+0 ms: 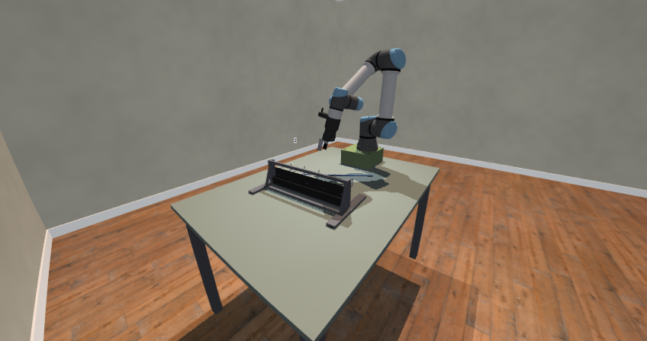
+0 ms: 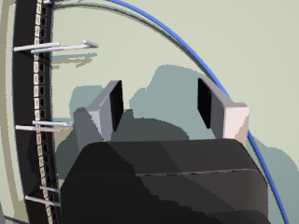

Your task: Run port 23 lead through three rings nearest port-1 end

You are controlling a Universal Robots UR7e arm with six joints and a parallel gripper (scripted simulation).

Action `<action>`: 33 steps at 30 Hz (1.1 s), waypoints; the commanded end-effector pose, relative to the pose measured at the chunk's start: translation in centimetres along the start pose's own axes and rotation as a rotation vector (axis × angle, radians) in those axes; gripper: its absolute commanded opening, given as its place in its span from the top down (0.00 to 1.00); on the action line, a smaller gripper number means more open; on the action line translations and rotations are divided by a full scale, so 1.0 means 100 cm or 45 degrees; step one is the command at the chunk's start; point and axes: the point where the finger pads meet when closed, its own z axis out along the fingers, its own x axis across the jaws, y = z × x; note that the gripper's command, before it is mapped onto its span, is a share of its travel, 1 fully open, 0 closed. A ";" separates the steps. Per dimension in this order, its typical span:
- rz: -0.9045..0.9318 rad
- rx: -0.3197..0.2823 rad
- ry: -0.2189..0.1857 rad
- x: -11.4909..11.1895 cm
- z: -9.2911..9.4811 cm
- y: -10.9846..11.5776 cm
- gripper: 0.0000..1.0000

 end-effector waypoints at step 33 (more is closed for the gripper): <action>0.047 -0.260 0.179 0.096 0.000 0.083 1.00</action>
